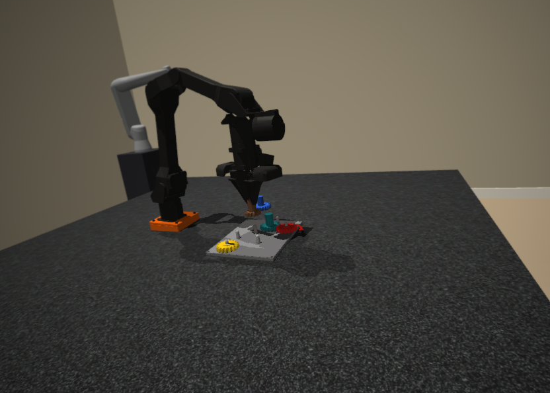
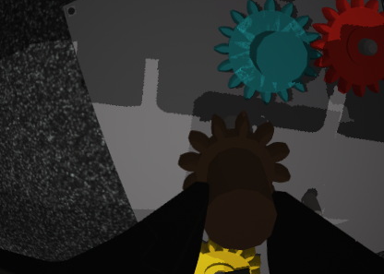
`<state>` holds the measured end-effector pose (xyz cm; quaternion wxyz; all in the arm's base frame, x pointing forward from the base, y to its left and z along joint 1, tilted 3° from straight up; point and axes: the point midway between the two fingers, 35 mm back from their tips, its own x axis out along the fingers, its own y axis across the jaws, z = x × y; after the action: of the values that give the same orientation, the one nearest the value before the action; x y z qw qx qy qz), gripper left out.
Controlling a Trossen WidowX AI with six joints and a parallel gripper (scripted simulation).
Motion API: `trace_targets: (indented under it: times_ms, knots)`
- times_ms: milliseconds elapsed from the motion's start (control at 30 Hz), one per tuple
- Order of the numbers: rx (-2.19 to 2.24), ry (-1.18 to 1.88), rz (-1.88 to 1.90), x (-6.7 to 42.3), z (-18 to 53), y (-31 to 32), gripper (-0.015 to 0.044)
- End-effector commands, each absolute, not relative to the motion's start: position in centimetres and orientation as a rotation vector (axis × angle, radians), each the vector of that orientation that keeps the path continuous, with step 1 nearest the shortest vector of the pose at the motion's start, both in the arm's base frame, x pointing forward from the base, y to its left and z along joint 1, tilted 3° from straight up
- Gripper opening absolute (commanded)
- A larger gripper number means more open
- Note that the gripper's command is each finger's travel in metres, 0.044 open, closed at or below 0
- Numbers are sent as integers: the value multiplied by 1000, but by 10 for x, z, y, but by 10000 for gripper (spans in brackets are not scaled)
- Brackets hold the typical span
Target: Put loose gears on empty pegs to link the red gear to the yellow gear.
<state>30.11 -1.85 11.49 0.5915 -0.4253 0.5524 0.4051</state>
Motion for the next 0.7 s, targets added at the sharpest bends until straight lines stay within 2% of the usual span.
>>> trace_targets:
  times_ms: [0, 667]
  knots:
    - [-992, 1277, 944, 301, 116, -18, 0]
    - [-870, 1329, 830, 301, 116, -18, 0]
